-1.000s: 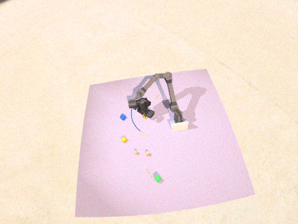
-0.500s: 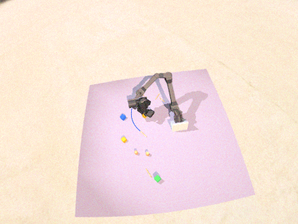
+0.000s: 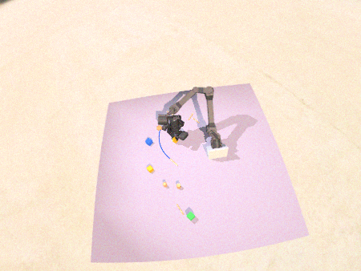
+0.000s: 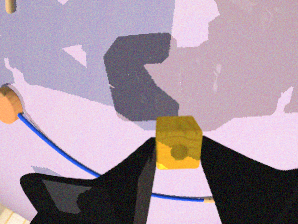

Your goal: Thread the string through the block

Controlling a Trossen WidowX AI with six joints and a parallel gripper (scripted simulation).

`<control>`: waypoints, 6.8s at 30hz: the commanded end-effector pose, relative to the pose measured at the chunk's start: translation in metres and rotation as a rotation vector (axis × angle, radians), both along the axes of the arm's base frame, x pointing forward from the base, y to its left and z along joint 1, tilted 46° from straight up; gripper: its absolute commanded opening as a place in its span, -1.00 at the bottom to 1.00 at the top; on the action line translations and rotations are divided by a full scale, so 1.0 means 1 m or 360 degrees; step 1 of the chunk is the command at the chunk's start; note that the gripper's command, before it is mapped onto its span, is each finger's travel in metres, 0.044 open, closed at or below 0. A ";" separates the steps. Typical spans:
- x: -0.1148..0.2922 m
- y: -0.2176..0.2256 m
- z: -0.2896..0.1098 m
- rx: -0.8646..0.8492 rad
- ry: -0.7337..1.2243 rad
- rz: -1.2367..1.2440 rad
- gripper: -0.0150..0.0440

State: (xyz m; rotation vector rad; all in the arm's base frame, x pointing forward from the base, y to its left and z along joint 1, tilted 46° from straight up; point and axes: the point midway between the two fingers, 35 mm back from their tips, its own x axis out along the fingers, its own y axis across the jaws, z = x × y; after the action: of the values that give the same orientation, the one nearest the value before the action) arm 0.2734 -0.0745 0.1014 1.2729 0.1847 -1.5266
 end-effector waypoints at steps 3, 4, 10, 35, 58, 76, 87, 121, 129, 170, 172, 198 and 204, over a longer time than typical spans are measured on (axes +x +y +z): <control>-0.004 -0.005 0.002 0.0129 -0.0067 0.0077 -0.49; -0.005 -0.006 0.003 0.0149 -0.0080 0.0093 -0.49; -0.007 -0.009 0.004 0.0233 -0.0131 0.0157 -0.49; -0.017 -0.028 0.008 0.0650 -0.0351 0.0440 -0.49; -0.022 -0.036 0.008 0.0873 -0.0447 0.0581 -0.14; -0.050 -0.021 0.065 0.0874 -0.0447 0.0589 0.31; -0.050 -0.021 0.065 0.0874 -0.0447 0.0589 0.31; -0.019 0.010 0.033 -0.0623 0.3501 0.3878 1.00; -0.019 0.010 0.033 -0.0623 0.3501 0.3878 1.00; -0.019 0.010 0.033 -0.0634 0.3482 0.3872 -0.49; -0.019 0.010 0.033 -0.0634 0.3482 0.3872 -0.49; -0.019 0.010 0.033 -0.0634 0.3482 0.3872 -0.14; -0.019 0.010 0.033 -0.0634 0.3482 0.3872 -0.49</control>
State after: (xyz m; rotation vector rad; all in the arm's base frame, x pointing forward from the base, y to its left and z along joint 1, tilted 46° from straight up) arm 0.2541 -0.0643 0.1348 -1.4604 1.6599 0.2093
